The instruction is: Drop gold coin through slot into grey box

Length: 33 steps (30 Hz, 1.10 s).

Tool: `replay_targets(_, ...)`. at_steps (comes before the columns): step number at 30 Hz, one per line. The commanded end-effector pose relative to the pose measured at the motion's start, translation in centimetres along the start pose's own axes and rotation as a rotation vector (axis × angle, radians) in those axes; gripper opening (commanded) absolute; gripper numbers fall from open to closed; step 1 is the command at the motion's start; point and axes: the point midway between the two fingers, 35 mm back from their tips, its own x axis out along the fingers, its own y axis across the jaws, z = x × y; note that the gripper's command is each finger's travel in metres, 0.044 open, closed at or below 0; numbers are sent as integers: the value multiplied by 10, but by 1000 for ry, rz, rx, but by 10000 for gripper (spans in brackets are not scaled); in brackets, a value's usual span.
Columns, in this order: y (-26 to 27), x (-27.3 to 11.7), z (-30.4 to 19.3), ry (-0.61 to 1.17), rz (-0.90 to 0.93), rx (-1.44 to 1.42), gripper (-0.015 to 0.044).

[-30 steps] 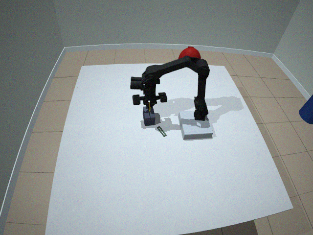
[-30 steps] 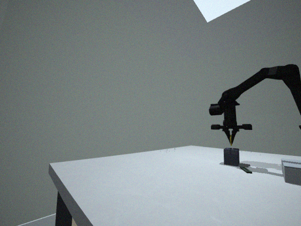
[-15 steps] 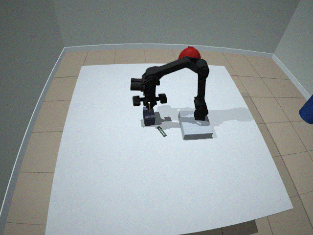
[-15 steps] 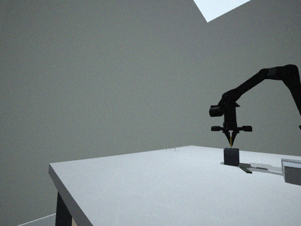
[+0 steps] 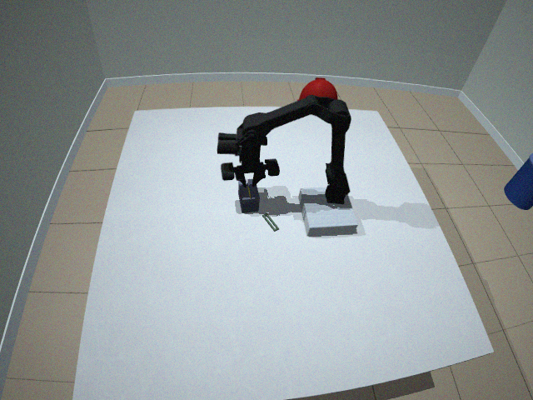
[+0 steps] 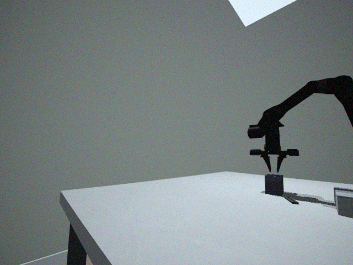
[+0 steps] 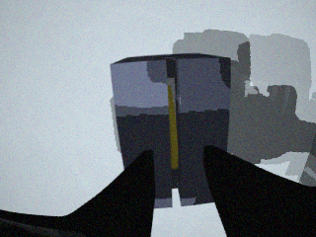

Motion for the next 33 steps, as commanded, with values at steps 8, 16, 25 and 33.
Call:
replay_targets(8, 0, 0, 0, 0, 0, 0, 161)
replay_targets(16, 0, -18, 0, 0, -1, 0, 371)
replay_targets(25, -5, -62, -1, 2, -11, 0, 440)
replay_targets(33, -5, -62, -1, 2, -11, 0, 440)
